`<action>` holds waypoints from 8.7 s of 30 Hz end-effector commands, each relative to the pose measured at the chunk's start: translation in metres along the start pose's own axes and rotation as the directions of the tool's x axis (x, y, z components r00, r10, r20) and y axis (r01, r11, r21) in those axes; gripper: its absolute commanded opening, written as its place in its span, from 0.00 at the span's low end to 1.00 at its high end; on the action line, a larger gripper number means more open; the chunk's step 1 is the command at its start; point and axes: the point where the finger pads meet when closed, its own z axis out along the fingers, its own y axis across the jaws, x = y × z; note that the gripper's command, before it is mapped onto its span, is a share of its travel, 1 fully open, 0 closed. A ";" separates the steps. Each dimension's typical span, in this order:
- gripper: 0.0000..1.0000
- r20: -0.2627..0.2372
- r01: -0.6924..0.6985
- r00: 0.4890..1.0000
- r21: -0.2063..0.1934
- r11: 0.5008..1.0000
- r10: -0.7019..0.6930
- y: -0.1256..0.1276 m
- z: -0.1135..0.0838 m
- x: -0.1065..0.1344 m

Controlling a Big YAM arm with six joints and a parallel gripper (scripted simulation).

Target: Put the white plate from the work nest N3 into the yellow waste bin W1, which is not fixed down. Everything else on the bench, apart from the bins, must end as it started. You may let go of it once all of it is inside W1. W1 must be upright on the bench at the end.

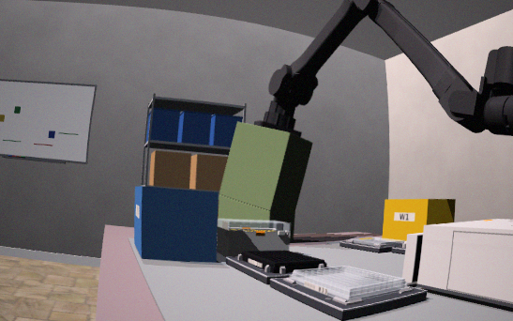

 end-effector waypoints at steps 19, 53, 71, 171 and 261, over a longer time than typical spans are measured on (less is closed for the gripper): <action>0.00 -0.100 -0.115 0.990 -0.207 0.971 0.096 -0.012 -0.033 0.014; 0.00 -0.383 -0.383 0.898 -0.439 0.813 0.215 -0.038 -0.156 0.057; 0.00 -0.548 -0.509 0.811 -0.490 0.708 0.204 -0.035 -0.213 0.078; 1.00 -0.904 -0.830 0.425 -0.363 0.423 0.057 0.036 -0.443 0.083; 1.00 -0.907 -0.833 0.418 -0.364 0.418 0.043 0.200 -0.442 0.016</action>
